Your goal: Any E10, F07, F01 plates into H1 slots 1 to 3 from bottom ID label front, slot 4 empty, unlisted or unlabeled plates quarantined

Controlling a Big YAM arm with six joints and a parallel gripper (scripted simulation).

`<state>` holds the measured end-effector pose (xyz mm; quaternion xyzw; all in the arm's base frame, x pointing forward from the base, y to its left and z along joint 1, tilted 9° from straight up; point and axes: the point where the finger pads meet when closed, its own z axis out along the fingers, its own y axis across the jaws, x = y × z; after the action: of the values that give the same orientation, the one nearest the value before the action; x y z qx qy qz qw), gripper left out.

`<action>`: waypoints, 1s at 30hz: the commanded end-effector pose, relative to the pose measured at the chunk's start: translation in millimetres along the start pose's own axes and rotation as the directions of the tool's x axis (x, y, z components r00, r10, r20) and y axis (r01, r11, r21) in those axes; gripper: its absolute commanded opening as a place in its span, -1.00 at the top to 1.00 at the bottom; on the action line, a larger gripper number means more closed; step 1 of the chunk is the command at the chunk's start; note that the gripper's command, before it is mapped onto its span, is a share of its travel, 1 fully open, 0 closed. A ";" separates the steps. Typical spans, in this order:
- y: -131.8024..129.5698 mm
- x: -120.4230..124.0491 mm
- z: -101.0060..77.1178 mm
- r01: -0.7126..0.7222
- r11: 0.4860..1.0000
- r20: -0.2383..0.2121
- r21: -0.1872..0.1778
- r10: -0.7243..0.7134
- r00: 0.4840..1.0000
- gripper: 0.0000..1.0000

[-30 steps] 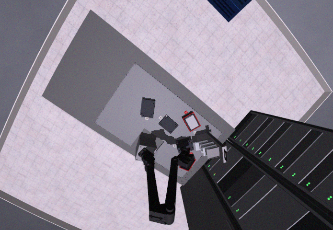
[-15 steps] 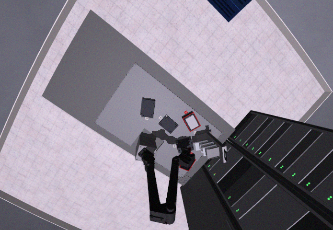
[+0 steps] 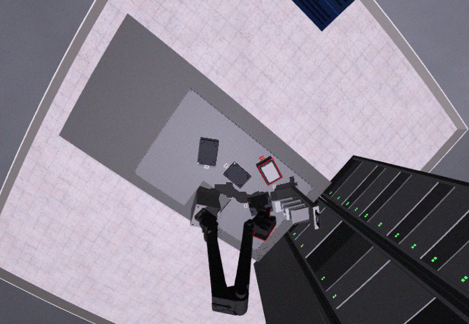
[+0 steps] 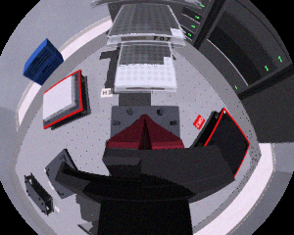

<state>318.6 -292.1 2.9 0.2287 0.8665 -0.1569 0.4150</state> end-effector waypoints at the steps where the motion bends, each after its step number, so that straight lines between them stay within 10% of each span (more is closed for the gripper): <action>1: -2.1 -20.4 9.0 -0.001 1.000 0.029 0.002 0.001 1.000 1.00; 30: -1.2 -34.5 20.4 0.003 1.000 0.034 0.000 -0.003 0.999 1.00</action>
<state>333.8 -302.5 6.2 0.2291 0.8657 -0.1579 0.4161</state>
